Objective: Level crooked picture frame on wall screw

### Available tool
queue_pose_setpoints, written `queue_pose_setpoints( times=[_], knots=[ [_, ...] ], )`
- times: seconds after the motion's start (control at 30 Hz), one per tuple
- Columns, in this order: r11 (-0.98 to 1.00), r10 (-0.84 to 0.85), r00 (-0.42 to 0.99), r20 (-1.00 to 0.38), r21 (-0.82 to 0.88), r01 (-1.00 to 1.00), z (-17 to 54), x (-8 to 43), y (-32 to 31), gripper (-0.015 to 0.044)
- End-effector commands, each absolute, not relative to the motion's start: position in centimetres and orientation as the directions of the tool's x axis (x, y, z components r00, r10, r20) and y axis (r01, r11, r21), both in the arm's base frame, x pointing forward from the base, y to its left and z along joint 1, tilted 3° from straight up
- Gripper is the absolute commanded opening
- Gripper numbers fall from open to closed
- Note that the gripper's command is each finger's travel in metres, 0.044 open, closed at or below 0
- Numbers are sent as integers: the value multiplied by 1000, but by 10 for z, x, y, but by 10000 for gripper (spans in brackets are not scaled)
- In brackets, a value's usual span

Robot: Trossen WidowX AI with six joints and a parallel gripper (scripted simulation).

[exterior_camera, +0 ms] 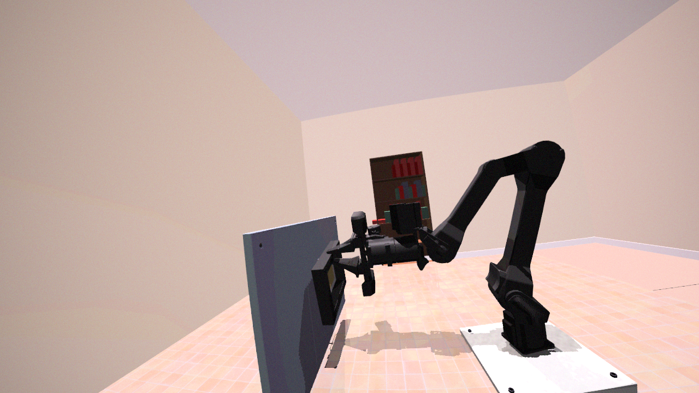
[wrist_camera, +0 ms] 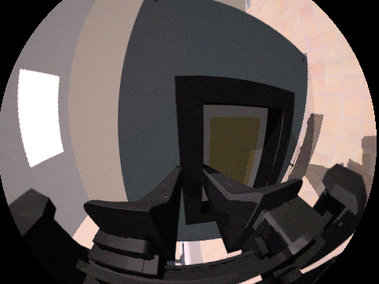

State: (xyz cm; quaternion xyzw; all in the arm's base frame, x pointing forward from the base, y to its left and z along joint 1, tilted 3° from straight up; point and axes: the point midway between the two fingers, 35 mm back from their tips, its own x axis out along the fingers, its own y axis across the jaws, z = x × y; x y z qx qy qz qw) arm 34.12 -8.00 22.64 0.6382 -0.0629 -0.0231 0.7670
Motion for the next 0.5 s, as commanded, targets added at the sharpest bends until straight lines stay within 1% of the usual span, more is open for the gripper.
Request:
queue_pose_setpoints(
  times=[0.0, 0.47],
  knots=[
    [163, -115, 991, 70, 985, -50, 227, 341, -80, 0],
    [88, -114, 991, 69, 994, -60, 226, 341, -81, 0]
  ],
)
